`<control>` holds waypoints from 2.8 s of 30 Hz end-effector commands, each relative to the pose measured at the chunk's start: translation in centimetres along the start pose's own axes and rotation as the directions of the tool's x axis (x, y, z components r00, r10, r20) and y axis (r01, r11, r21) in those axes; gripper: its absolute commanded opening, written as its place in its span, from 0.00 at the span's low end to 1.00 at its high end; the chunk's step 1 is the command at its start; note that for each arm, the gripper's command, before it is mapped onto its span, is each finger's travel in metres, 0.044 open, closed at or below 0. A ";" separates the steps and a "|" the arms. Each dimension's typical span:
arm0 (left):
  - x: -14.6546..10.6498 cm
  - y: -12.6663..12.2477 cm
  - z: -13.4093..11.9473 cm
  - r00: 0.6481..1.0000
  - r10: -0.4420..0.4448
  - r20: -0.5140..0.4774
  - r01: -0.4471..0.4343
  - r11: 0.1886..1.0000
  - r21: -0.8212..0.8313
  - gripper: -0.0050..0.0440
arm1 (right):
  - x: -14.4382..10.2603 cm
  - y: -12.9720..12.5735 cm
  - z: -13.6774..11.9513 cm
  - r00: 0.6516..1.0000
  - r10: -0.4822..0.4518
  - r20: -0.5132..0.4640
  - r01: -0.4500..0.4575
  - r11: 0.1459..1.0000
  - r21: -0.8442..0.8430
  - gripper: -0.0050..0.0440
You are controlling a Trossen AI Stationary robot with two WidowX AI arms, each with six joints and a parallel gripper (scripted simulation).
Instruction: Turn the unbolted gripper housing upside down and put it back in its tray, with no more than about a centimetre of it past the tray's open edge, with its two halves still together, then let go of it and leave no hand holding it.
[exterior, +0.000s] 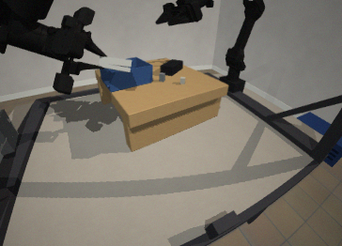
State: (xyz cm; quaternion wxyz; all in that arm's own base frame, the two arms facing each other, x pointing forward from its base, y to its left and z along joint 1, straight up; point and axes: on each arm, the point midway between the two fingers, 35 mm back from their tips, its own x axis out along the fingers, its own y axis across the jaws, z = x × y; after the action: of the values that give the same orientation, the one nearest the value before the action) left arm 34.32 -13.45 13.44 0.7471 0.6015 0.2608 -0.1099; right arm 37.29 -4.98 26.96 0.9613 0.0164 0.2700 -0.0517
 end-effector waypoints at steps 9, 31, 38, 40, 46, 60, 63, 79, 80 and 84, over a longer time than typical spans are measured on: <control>-0.4 0.5 0.8 1.000 0.001 0.024 -0.001 1.000 0.009 0.34 | -0.7 -0.1 0.8 1.000 -0.004 0.026 0.004 1.000 -0.003 0.99; -0.8 -0.4 1.9 0.998 -0.033 0.051 0.030 0.997 0.066 0.34 | -0.7 -0.1 0.8 1.000 -0.004 0.026 0.004 1.000 -0.003 0.99; -1.0 -0.9 2.3 0.997 -0.050 0.063 0.044 0.995 0.095 0.34 | -0.7 -0.1 0.8 1.000 -0.004 0.026 0.004 1.000 -0.003 0.99; -1.1 -1.0 2.5 0.996 -0.055 0.067 0.048 0.994 0.103 0.34 | -0.7 -0.1 0.8 1.000 -0.004 0.026 0.004 1.000 -0.003 0.99; -1.2 -1.3 2.8 0.995 -0.065 0.074 0.056 0.991 0.119 0.34 | -0.7 -0.1 0.8 1.000 -0.004 0.026 0.004 1.000 -0.003 0.99; -1.7 -2.1 3.6 0.991 -0.095 0.093 0.078 0.983 0.168 0.34 | -0.7 -0.1 0.8 1.000 -0.004 0.026 0.004 1.000 -0.003 0.99; -1.8 -2.3 3.7 0.990 -0.102 0.098 0.083 0.980 0.180 0.34 | -0.7 -0.1 0.8 1.000 -0.004 0.026 0.004 1.000 -0.003 0.99; -2.3 -3.2 4.6 0.983 -0.137 0.118 0.106 0.966 0.237 0.34 | -0.7 -0.1 0.8 1.000 -0.004 0.026 0.004 1.000 -0.003 0.99; -2.4 -3.3 4.7 0.983 -0.140 0.120 0.108 0.965 0.241 0.34 | -0.7 -0.1 0.8 1.000 -0.004 0.026 0.004 1.000 -0.003 0.99; -2.5 -3.6 4.9 0.981 -0.150 0.125 0.114 0.960 0.257 0.34 | -0.7 -0.1 0.8 1.000 -0.004 0.026 0.004 1.000 -0.003 0.99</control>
State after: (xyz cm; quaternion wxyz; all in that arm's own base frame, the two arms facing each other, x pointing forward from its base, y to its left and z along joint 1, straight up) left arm 31.64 -18.78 11.52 0.6691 0.6638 0.2421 -0.2303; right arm 37.29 -4.98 26.96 0.9613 0.0164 0.2700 -0.0517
